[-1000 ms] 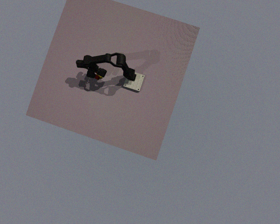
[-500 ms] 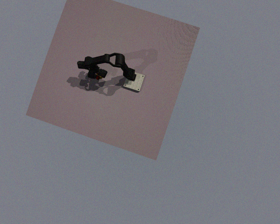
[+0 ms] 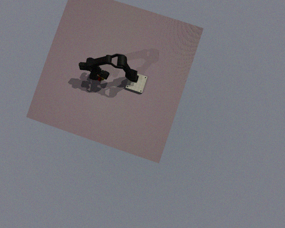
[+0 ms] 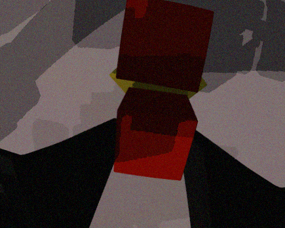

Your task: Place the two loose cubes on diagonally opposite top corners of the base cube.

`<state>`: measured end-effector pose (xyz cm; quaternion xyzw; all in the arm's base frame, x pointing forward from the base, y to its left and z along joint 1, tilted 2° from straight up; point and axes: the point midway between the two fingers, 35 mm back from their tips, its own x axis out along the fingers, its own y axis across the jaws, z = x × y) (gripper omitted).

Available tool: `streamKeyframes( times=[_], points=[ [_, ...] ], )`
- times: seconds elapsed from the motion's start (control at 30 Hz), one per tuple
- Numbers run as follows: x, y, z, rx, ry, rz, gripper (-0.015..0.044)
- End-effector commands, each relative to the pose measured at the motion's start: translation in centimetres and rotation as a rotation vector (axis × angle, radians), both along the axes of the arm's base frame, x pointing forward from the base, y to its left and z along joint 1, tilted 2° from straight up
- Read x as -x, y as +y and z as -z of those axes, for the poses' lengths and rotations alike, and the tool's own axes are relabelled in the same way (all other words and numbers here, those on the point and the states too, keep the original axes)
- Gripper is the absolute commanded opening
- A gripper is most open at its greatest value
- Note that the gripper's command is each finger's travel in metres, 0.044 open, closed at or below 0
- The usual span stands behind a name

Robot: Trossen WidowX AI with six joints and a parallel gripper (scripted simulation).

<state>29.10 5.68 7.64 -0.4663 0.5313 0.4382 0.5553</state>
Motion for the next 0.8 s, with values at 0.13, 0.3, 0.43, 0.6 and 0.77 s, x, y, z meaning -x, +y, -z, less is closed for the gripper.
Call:
streamKeyframes(
  times=[0.13,0.3,0.43,0.6,0.77],
  points=[
    [0.0,0.0,0.0,0.002,-0.001,0.004,0.0105],
    [0.0,0.0,0.0,0.002,-0.001,0.004,0.0205],
    [0.0,0.0,0.0,0.002,-0.001,0.004,0.0205],
    [0.0,0.0,-1.0,0.000,0.000,0.000,0.0205],
    [0.1,0.0,-1.5,0.000,0.000,0.000,0.0205]
  ],
)
